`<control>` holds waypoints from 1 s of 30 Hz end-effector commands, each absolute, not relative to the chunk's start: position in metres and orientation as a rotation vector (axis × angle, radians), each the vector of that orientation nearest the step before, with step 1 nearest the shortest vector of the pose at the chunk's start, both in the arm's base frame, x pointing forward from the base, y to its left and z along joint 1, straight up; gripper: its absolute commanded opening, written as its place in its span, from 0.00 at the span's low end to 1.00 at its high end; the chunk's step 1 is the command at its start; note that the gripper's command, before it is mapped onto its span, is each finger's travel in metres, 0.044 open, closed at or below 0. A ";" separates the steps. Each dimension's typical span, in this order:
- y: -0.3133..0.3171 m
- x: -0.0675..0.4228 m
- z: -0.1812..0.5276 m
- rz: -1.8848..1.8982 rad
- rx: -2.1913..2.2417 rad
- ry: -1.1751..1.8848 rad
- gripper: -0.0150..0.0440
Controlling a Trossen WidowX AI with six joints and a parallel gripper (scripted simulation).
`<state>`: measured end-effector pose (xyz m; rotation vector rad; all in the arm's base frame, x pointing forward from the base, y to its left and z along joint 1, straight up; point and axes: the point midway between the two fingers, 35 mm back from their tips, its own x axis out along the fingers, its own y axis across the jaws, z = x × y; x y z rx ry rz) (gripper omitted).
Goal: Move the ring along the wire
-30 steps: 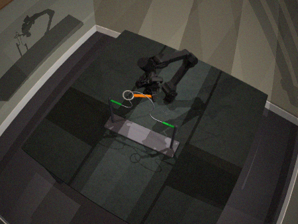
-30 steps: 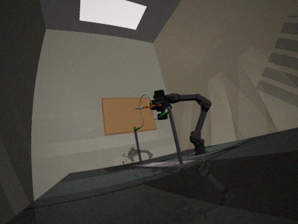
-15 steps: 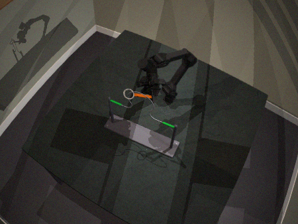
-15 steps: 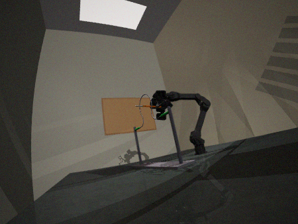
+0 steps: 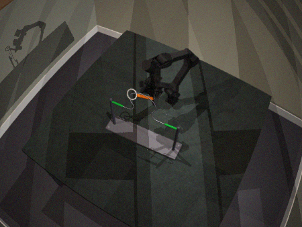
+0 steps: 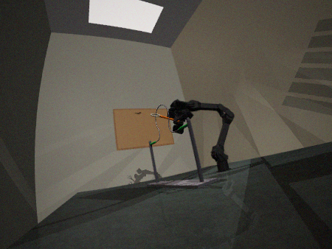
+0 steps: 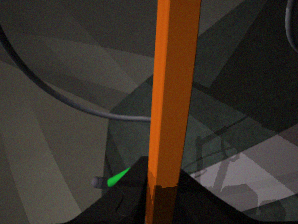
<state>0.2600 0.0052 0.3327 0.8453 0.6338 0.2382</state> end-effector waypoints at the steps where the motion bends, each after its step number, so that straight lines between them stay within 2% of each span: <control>1: 0.003 0.260 0.332 0.218 0.774 0.629 0.00; 30: -0.009 0.261 0.322 0.092 0.384 0.610 0.00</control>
